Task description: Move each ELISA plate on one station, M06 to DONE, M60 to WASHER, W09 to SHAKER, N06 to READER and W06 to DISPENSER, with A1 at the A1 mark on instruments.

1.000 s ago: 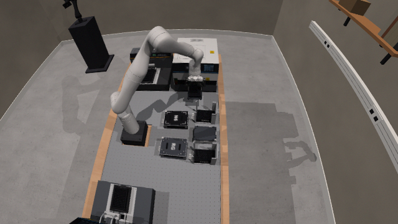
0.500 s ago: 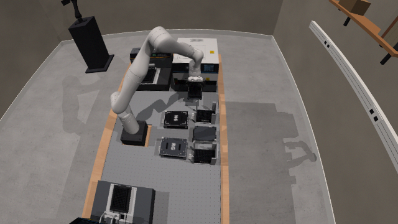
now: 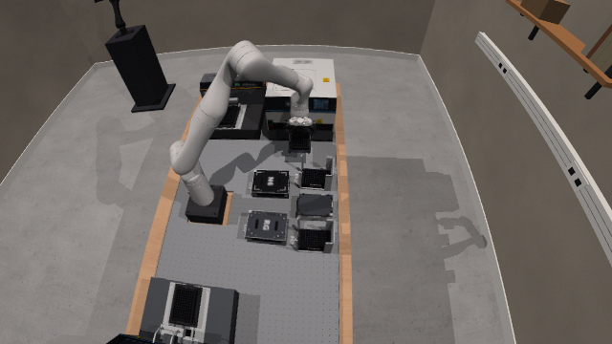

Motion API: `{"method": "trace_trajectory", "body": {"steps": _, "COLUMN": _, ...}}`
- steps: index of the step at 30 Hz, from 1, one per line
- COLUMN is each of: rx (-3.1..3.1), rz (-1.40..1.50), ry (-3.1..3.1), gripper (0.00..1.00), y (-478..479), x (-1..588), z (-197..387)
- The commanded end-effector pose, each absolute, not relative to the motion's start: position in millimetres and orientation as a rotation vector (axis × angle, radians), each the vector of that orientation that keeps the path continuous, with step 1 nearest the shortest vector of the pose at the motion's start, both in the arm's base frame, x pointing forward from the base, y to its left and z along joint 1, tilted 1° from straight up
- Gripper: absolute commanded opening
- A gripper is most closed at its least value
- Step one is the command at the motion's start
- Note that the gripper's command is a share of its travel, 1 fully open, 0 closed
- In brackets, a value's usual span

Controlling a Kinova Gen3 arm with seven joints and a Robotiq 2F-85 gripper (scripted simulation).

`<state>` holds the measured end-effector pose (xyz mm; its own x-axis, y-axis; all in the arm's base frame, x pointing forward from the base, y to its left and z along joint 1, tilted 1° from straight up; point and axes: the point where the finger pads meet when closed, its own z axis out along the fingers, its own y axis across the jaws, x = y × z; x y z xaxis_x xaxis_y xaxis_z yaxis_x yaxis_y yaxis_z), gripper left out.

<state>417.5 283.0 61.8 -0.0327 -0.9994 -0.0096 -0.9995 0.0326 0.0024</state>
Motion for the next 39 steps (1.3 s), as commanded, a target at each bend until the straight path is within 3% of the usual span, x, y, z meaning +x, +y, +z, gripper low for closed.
{"method": "trace_trajectory", "body": {"steps": 1, "rx": -2.180, "rz": 0.013, "ry": 2.252, "gripper": 1.00, "y": 283.3, "x": 418.0, "z": 62.6}}
{"method": "trace_trajectory", "body": {"steps": 39, "rx": -2.180, "rz": 0.013, "ry": 2.252, "gripper": 1.00, "y": 282.9, "x": 418.0, "z": 95.8}}
